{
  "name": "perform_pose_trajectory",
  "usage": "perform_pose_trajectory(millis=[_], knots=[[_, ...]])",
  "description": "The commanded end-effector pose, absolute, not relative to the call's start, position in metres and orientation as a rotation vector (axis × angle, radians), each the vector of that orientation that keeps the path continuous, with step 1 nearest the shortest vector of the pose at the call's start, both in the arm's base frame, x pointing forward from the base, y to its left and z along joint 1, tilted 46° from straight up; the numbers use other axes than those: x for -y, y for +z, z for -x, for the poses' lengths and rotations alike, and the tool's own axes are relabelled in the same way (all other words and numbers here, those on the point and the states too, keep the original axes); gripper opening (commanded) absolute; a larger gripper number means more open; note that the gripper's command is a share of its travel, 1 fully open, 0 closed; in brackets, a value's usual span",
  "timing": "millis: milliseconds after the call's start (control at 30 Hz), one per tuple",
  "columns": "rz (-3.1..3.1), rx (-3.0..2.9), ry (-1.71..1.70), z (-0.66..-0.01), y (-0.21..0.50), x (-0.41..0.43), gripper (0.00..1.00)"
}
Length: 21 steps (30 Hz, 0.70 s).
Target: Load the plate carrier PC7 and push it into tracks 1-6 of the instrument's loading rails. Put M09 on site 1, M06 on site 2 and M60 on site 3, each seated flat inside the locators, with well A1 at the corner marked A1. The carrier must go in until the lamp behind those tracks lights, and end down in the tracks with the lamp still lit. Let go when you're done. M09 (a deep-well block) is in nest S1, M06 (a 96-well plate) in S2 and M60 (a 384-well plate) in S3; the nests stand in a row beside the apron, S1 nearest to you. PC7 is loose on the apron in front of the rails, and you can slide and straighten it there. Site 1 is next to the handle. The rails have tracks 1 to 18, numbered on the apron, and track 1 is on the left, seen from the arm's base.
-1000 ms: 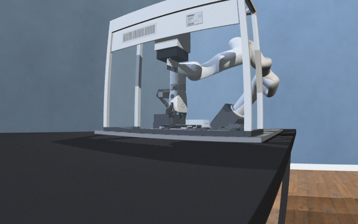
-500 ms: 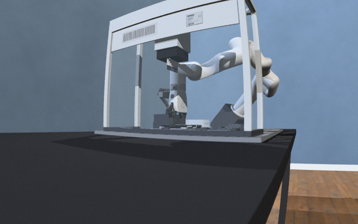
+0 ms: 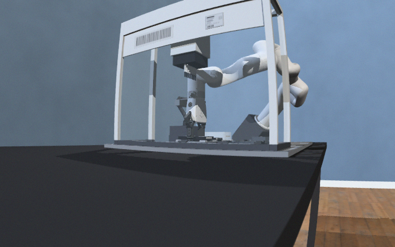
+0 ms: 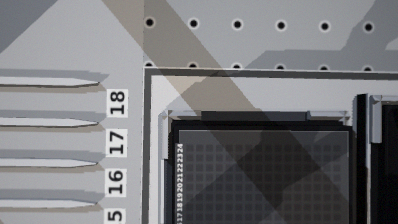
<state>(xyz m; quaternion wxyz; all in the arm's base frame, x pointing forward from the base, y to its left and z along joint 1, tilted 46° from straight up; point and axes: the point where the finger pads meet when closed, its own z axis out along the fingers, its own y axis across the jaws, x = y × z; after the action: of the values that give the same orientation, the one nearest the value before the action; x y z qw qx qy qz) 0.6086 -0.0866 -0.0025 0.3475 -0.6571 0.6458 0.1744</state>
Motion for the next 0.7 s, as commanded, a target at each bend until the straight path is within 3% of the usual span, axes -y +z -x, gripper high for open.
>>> perform_pose_trajectory(millis=[0,667], knots=[[1.703,-1.678,0.445,-0.6088,0.0005,0.0912,0.0],[1.703,-1.678,0.445,-0.6063,0.0084,0.0989,0.0]])
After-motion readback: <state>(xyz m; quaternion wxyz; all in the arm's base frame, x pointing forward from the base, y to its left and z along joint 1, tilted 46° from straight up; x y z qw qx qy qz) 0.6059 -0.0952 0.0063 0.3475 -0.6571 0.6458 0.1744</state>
